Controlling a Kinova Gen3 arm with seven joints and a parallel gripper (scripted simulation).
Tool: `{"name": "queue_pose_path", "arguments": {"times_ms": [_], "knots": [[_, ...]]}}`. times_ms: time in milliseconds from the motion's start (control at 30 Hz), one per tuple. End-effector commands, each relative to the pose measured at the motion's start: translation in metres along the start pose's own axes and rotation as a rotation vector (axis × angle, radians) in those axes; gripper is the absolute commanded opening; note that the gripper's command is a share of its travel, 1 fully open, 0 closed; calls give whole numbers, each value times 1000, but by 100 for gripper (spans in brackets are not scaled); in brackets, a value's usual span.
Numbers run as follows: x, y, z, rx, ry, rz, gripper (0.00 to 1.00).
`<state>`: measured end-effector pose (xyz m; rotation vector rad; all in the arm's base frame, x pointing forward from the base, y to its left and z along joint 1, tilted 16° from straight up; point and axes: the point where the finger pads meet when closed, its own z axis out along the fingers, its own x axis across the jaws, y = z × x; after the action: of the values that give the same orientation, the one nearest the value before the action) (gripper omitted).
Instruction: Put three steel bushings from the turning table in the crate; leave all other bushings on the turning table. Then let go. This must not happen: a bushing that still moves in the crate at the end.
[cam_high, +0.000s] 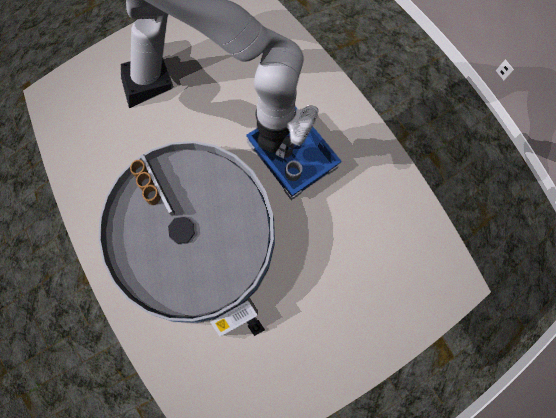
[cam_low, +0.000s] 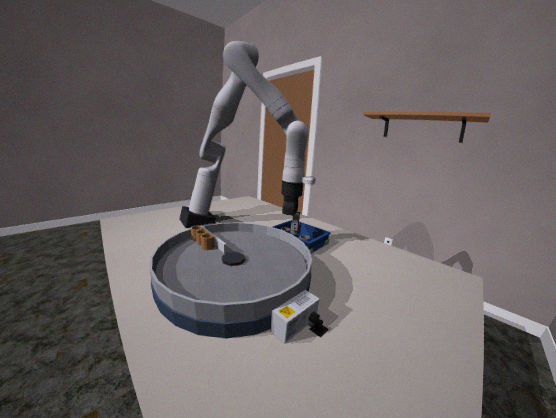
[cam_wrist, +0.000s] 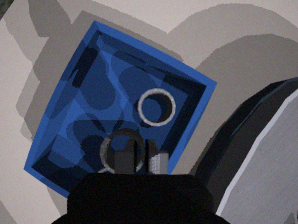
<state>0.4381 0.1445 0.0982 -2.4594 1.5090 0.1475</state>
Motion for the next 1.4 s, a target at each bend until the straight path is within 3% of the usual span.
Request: {"name": "queue_pose_path", "arguments": {"times_ms": [0, 1367], "knots": [[0, -1, 5, 2, 1, 1, 0], [0, 0, 19, -2, 1, -2, 0]]}}
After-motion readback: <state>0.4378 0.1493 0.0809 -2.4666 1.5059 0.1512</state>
